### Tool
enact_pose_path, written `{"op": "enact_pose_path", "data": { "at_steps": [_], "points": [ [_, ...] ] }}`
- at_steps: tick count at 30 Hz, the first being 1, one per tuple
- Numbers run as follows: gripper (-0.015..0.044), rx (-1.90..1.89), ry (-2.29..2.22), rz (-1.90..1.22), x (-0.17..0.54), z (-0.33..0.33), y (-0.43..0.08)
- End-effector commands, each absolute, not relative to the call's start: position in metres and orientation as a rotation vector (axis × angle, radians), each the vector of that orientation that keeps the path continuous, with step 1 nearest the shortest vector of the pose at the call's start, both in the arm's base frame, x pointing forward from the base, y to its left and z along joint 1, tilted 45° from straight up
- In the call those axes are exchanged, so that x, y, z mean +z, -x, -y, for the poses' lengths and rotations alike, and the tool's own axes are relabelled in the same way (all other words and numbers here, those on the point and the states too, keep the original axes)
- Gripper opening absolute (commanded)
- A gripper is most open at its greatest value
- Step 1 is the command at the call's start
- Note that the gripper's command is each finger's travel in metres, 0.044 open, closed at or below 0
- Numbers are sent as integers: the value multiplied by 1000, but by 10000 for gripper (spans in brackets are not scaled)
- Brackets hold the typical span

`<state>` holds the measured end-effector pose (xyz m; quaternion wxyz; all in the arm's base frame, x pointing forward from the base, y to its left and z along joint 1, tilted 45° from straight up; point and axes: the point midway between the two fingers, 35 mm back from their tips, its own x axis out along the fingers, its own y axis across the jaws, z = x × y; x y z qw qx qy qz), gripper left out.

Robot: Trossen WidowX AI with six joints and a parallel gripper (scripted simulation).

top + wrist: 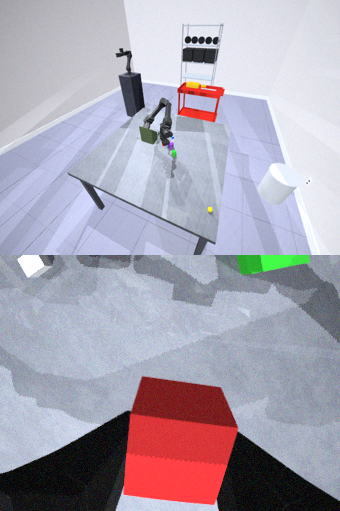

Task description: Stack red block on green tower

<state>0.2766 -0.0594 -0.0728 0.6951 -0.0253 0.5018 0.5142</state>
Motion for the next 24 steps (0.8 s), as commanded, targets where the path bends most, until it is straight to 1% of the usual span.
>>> {"op": "enact_pose_path", "data": {
  "at_steps": [1, 17, 24],
  "points": [
    [0, 1146, 49, -1116, -71, 56, -297],
    [0, 1154, 41, -1107, -58, 33, -365],
    [0, 1155, 40, -1106, -61, 27, -371]
  ]
}}
